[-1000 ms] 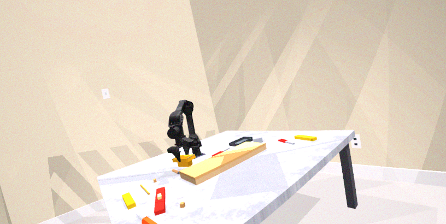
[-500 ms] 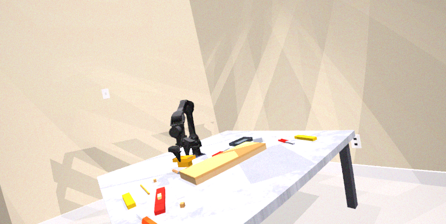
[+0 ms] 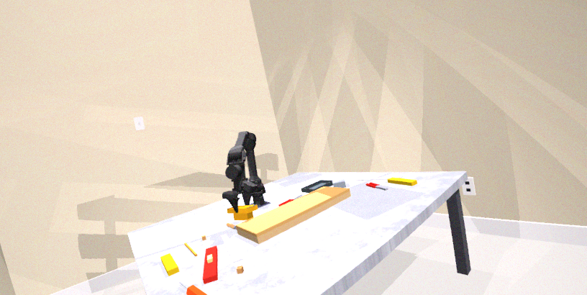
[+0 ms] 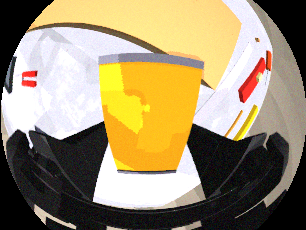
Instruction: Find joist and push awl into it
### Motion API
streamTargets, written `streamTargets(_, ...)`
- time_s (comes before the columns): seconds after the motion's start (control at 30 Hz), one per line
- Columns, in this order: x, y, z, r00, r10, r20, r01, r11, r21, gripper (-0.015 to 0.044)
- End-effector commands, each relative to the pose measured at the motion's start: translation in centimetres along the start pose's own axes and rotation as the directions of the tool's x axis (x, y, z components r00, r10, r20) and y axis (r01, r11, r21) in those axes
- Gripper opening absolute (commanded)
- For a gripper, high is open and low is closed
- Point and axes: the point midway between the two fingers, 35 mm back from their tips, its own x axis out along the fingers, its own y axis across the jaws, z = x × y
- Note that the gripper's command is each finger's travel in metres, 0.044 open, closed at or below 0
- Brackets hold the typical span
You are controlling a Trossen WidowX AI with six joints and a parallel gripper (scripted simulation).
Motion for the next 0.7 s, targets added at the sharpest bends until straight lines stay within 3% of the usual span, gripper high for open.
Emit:
streamTargets(0.0, -0.31, -0.14, 0.0, 0.999, -0.037, 0.002, 0.037, 0.999, 0.006, 0.0)
streamTargets(0.67, -0.21, 0.24, -0.01, 0.992, -0.125, 0.003, 0.125, 0.992, 0.016, 0.0)
